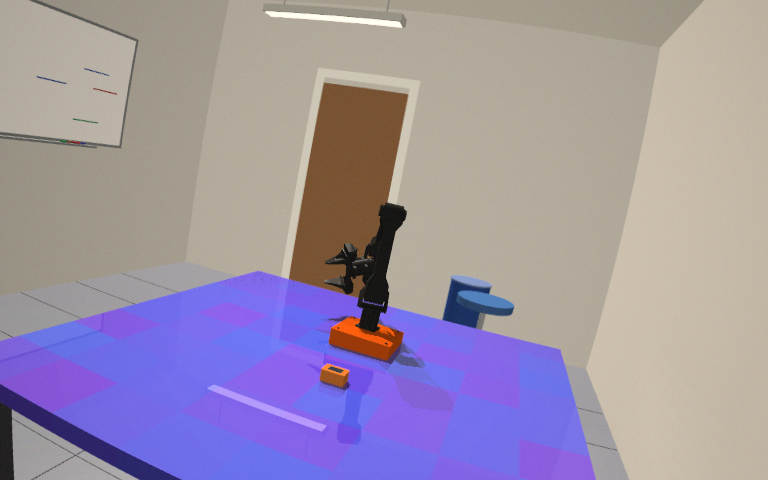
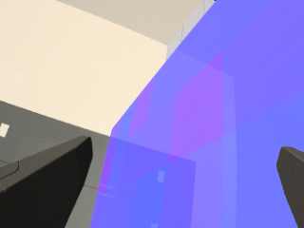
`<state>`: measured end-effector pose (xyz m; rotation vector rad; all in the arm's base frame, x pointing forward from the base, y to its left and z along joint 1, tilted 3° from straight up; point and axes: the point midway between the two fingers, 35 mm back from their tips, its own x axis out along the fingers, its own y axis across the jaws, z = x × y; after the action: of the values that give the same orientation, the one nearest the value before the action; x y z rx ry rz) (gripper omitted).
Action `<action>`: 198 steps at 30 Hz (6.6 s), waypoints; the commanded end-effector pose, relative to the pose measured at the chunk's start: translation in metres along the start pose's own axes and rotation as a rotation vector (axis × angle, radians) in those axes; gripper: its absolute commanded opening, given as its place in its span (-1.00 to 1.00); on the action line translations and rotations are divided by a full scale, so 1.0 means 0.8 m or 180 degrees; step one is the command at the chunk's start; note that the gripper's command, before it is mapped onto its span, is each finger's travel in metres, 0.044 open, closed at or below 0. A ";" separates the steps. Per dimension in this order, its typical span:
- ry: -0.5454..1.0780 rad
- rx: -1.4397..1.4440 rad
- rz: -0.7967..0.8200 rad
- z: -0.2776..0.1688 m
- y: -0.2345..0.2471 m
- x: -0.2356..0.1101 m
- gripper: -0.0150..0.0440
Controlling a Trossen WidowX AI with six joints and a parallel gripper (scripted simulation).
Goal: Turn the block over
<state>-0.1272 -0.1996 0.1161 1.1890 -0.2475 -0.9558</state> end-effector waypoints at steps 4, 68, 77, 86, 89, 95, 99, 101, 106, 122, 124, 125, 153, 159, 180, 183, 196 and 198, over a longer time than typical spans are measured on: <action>0.0457 -0.0043 0.0050 -0.008 0.008 0.029 1.00; 0.4830 -0.5458 -0.0460 -0.590 0.274 0.151 1.00; 0.4831 -0.5458 -0.0460 -0.606 0.239 0.162 1.00; 0.4832 -0.5458 -0.0461 -0.611 0.221 0.165 1.00; 0.4832 -0.5458 -0.0461 -0.611 0.221 0.165 1.00; 0.4832 -0.5458 -0.0461 -0.615 0.213 0.167 1.00; 0.4832 -0.5458 -0.0461 -0.619 0.206 0.170 1.00; 0.4832 -0.5458 -0.0461 -0.620 0.202 0.171 1.00; 0.4832 -0.5458 -0.0461 -0.625 0.193 0.173 1.00; 0.4832 -0.5458 -0.0461 -0.628 0.185 0.176 0.44; 0.4832 -0.5458 -0.0461 -0.628 0.185 0.176 0.40; 0.4832 -0.5458 -0.0461 -0.628 0.185 0.176 0.38; 0.4832 -0.5458 -0.0461 -0.612 0.218 0.166 -0.49; 0.4663 -0.5427 -0.0264 -0.615 0.215 0.168 -0.49; 0.3868 -0.5188 0.0611 -0.617 0.207 0.169 -0.49; 0.3755 -0.5142 0.0730 -0.616 0.207 0.168 -0.49; 0.3505 -0.5032 0.0986 -0.612 0.206 0.164 -0.49; 0.3458 -0.5017 0.1032 -0.616 0.204 0.167 -0.49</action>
<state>0.3406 0.0417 0.0221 0.0125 1.0350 0.0664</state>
